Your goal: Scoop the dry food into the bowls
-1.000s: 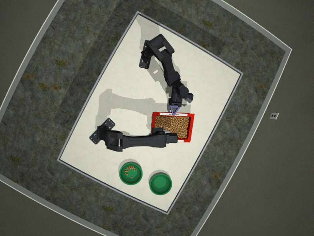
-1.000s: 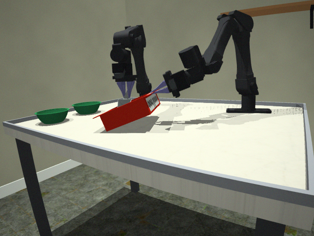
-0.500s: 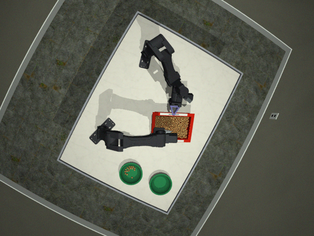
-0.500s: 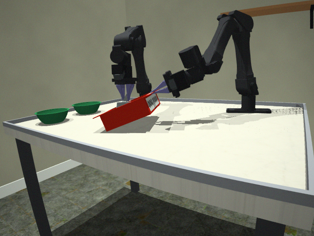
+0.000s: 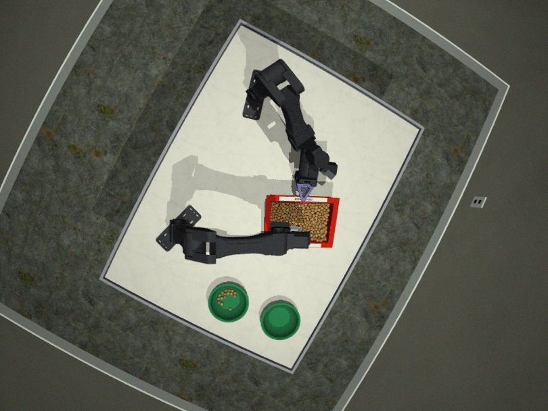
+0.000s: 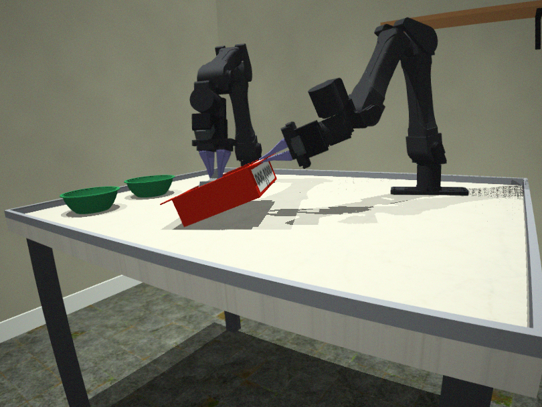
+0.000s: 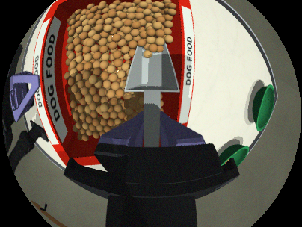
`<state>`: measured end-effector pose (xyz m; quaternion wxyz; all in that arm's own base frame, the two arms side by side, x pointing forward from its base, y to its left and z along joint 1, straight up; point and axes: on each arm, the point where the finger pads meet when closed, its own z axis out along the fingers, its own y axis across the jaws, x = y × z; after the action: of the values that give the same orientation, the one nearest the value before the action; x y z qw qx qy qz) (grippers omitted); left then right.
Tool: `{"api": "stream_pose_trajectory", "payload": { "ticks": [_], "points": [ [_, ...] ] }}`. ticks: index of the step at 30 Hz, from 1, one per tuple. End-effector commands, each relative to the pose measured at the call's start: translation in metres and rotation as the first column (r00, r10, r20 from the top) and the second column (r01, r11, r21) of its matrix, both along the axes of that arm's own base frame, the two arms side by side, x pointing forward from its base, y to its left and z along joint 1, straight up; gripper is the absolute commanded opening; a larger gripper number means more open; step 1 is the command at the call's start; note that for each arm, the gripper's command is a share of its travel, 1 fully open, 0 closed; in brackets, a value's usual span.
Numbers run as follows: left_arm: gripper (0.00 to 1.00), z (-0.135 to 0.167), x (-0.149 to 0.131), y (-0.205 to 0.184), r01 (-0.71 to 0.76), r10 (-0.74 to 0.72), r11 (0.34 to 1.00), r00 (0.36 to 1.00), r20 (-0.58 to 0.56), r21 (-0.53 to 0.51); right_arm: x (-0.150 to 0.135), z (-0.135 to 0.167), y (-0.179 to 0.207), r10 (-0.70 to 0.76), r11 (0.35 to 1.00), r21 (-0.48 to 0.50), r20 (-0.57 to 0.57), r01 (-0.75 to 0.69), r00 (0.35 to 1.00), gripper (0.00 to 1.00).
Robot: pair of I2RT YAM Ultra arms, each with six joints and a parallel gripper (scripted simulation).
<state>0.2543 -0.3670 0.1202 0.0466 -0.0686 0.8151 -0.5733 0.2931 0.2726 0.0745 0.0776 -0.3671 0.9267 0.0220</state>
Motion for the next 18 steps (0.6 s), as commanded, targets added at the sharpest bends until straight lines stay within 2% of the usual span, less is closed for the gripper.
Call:
{"api": "stream_pose_trajectory", "payload": {
  "ticks": [1,5,6,8,11,12,16,18],
  "points": [
    [0.0,0.053,0.017,-0.009,-0.004,0.017,0.996,0.99,0.142,-0.094,0.016,0.013,0.013,-0.001,0.996,0.093,0.086,-0.007,0.996,0.0],
    [0.0,0.053,0.017,-0.009,-0.004,0.017,0.996,0.99,0.142,-0.094,0.019,0.01,0.018,0.002,0.994,0.111,0.107,-0.014,0.994,0.0],
    [0.0,0.053,0.017,-0.009,-0.004,0.017,0.996,0.99,0.142,-0.094,0.019,0.023,0.016,-0.001,0.995,0.104,0.099,-0.009,0.995,0.0],
    [0.0,0.053,0.017,-0.009,-0.004,0.017,0.996,0.99,0.142,-0.094,0.024,0.031,0.021,-0.004,0.993,0.122,0.119,-0.011,0.993,0.0],
    [0.0,0.053,0.017,-0.009,-0.004,0.017,0.996,0.99,0.142,-0.094,0.024,0.029,0.021,-0.003,0.993,0.119,0.116,-0.011,0.993,0.0],
    [0.0,0.053,0.017,-0.009,-0.004,0.017,0.996,0.99,0.142,-0.094,0.016,0.011,0.013,-0.003,0.993,0.12,0.117,-0.011,0.993,0.0],
    [0.0,0.053,0.017,-0.009,-0.004,0.017,0.996,0.99,0.142,-0.094,0.011,0.011,0.008,-0.002,0.994,0.104,0.1,-0.009,0.995,0.0],
    [0.0,0.053,0.017,-0.009,-0.004,0.017,0.996,0.99,0.142,-0.094,0.014,0.016,0.014,-0.004,0.987,0.158,0.159,-0.022,0.987,0.0]
  ]
}}
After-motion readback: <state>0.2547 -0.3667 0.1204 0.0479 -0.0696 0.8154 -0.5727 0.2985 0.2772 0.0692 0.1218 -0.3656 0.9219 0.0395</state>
